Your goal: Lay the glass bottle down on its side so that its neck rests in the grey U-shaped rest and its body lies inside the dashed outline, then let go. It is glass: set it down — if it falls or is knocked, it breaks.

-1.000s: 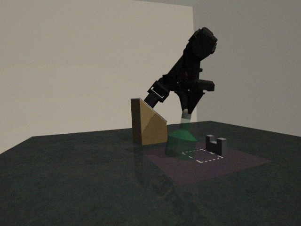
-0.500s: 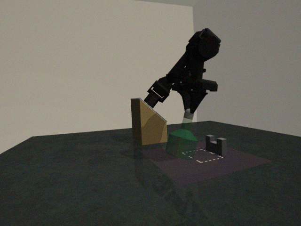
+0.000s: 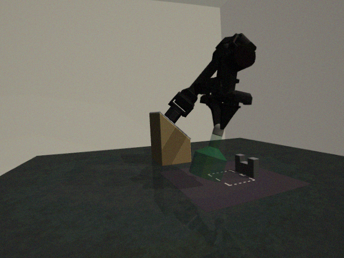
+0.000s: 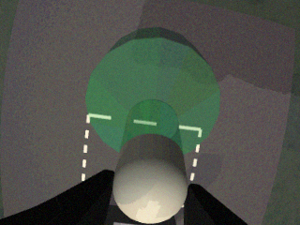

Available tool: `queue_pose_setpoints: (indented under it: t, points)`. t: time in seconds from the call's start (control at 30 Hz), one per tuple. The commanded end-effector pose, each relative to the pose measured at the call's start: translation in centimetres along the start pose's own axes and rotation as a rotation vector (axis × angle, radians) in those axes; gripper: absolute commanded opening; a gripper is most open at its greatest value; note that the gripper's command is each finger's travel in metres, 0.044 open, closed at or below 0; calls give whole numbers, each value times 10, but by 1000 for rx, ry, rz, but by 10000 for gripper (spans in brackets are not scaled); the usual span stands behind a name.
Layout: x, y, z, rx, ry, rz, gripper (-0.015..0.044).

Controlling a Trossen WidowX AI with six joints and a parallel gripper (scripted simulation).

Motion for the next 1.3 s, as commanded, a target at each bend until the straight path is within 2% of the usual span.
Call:
queue_pose_setpoints:
  t: [0.0,1.27]
  points:
    - [-1,0,-9,-3,8,1,123]
    - [0,1,-41,26,-67,-1,123]
Point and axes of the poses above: the point midway between the two fingers, 35 mm back from their tips, its own x axis out along the fingers, its own y axis across the jaws, z = x × y, the point moved 6 cm from there along -x, back along the fingers, and after that the axes turned 3 degrees about -x, right-handed, at the moved point
